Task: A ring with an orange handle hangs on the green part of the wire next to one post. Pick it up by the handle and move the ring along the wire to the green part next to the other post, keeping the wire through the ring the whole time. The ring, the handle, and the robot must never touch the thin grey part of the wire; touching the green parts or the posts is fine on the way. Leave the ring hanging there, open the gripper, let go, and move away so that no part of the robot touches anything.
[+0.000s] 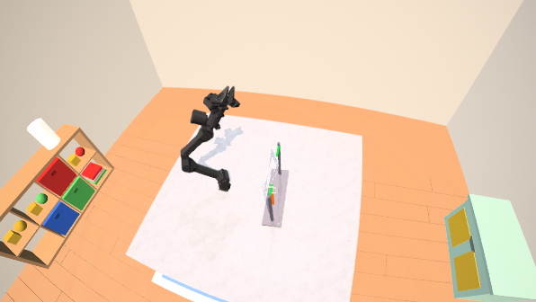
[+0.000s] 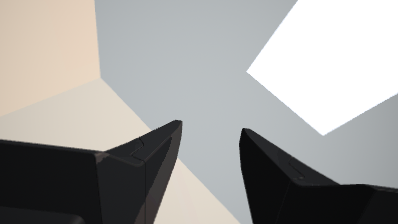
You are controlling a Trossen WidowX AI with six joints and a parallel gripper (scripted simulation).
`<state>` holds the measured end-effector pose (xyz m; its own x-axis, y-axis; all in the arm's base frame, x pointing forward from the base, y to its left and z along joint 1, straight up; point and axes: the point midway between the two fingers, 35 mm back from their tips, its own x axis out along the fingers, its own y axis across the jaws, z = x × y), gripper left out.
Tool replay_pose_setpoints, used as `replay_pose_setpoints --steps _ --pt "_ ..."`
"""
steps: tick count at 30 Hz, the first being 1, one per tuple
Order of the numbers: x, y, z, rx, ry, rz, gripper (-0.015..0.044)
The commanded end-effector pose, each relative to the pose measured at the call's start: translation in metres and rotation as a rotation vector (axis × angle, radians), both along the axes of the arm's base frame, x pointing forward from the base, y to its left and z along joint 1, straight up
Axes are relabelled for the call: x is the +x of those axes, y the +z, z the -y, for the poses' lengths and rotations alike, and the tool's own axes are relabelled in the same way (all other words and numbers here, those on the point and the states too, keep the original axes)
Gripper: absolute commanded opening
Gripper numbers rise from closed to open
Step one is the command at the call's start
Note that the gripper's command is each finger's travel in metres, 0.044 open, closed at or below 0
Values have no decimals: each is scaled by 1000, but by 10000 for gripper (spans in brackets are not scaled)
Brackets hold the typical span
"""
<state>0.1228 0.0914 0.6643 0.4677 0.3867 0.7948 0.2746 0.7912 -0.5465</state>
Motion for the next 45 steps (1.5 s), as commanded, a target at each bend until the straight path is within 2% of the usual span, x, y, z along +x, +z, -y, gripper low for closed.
replay_pose_setpoints --steps 1,12,25,34,45 --pt "35 -20 -7 -43 -38 -61 160" --pt "120 -82 21 -115 -195 -242 160" --pt "190 -170 109 -111 -388 -488 160" --pt "205 -242 190 -36 -496 -674 160" --pt "185 -350 265 126 -516 -902 160"
